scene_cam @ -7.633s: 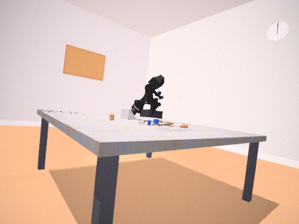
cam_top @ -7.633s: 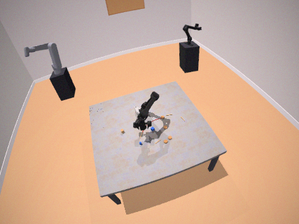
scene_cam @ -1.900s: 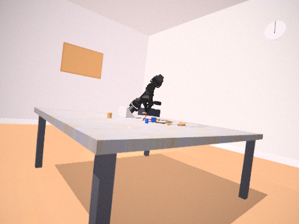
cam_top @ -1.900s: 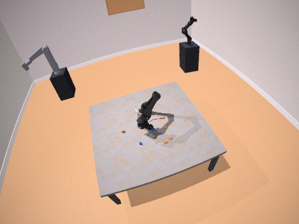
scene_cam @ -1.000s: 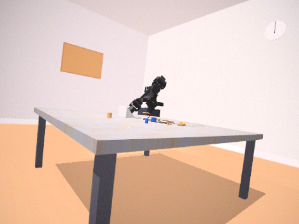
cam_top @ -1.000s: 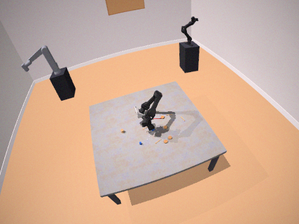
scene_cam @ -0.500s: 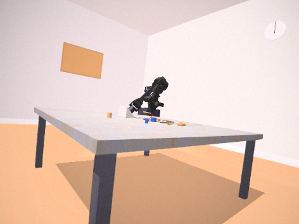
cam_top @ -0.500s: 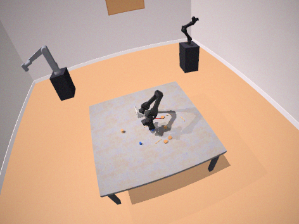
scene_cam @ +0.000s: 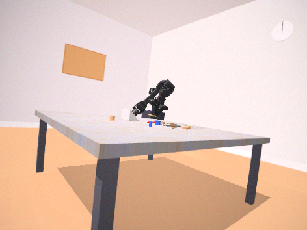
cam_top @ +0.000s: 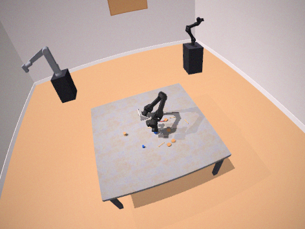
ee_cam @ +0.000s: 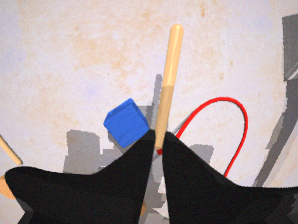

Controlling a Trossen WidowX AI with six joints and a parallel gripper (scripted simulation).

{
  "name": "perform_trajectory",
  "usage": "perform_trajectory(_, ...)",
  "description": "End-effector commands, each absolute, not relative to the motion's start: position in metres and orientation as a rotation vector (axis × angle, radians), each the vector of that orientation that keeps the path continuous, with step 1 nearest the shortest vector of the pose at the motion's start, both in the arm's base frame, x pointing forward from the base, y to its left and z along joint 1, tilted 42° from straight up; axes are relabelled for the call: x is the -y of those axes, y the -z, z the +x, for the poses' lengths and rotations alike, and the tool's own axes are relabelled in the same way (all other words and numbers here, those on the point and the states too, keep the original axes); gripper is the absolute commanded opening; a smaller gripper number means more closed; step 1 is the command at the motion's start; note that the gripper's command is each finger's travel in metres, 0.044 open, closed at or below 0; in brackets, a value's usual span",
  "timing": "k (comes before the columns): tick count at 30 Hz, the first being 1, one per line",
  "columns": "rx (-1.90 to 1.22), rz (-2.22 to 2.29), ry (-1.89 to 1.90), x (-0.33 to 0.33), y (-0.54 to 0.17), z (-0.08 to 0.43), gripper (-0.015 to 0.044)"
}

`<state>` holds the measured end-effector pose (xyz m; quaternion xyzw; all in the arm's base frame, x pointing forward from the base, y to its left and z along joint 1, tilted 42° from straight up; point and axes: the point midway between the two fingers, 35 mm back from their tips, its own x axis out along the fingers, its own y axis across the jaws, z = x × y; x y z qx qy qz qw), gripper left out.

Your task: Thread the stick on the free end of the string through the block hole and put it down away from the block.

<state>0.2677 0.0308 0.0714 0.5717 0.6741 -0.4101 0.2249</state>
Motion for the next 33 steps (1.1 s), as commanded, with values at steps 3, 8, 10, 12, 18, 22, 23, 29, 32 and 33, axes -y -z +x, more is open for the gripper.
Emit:
perform_trajectory(3,-1.836,1.604,1.231,-0.035,-0.076,0.264,0.0)
perform_trajectory(8,-1.815,1.629,1.315,-0.04,-0.08,0.261,0.0)
perform_trajectory(10,-1.805,1.638,1.349,-0.041,-0.082,0.26,0.0)
perform_trajectory(12,-1.795,1.648,1.383,-0.043,-0.084,0.258,0.0)
perform_trajectory(18,-1.762,1.674,1.481,-0.048,-0.088,0.254,0.0)
perform_trajectory(22,-1.739,1.689,1.542,-0.051,-0.091,0.252,0.0)
perform_trajectory(23,-1.733,1.692,1.558,-0.052,-0.092,0.251,0.0)
perform_trajectory(29,-1.691,1.715,1.656,-0.057,-0.097,0.247,0.0)
perform_trajectory(32,-1.668,1.727,1.708,-0.059,-0.099,0.245,0.0)
perform_trajectory(33,-1.659,1.73,1.726,-0.06,-0.1,0.244,0.0)
